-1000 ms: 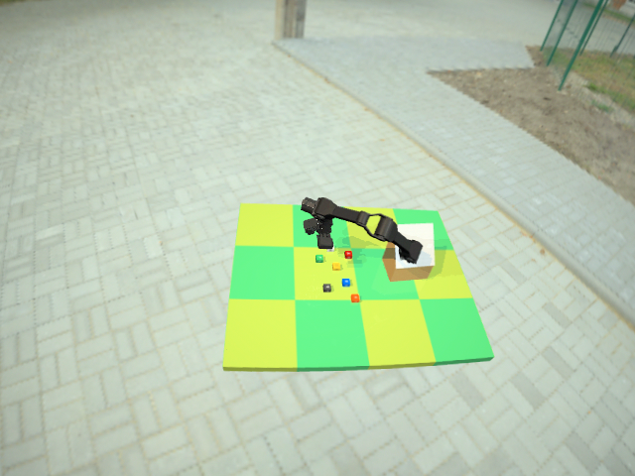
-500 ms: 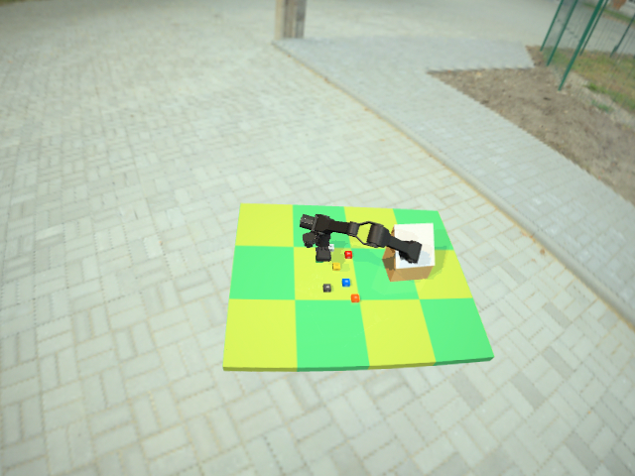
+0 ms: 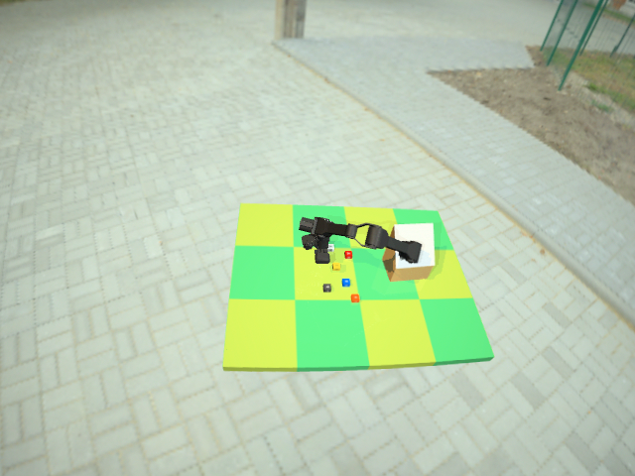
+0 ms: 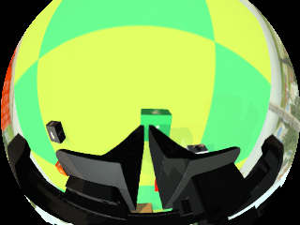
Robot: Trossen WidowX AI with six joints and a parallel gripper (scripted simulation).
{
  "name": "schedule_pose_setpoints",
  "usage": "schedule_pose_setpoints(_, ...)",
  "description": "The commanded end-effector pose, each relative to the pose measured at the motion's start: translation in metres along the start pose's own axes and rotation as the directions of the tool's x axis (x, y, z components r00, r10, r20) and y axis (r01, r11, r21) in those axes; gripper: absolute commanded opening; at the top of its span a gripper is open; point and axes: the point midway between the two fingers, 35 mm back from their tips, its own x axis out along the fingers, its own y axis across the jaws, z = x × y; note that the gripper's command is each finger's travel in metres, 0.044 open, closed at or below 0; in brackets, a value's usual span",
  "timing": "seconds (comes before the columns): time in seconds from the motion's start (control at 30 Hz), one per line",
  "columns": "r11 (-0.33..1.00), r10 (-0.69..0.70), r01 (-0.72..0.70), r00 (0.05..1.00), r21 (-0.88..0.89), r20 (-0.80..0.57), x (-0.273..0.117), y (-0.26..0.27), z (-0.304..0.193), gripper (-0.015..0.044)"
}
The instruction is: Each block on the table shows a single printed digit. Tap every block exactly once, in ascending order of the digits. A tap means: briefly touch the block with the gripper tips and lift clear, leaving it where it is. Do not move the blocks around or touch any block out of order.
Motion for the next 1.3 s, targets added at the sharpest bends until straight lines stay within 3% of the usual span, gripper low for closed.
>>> schedule_pose_setpoints(0.0, 1.0, 0.005, -0.005, 1.0, 0.004, -0.005, 0.008, 0.001, -0.002, 0.002)
schedule_pose_setpoints(0.27, 1.0, 0.005, -0.005, 1.0, 0.004, -0.005, 0.012, 0.001, -0.002, 0.002)
schedule_pose_setpoints(0.37, 1.0, 0.003, -0.003, 1.0, 0.004, -0.005, -0.015, 0.0, -0.002, 0.002)
schedule_pose_setpoints(0.53, 1.0, 0.002, -0.002, 1.0, 0.005, -0.005, -0.022, 0.0, -0.002, 0.002)
schedule_pose_setpoints(0.7, 1.0, -0.001, 0.001, 1.0, 0.005, -0.005, -0.097, -0.001, -0.001, 0.002)
schedule_pose_setpoints(0.97, 1.0, -0.001, 0.001, 1.0, 0.005, -0.005, -0.1, -0.001, -0.003, 0.002)
schedule_pose_setpoints(1.27, 1.0, -0.011, 0.011, 1.0, 0.011, -0.008, -0.105, -0.037, -0.107, 0.002)
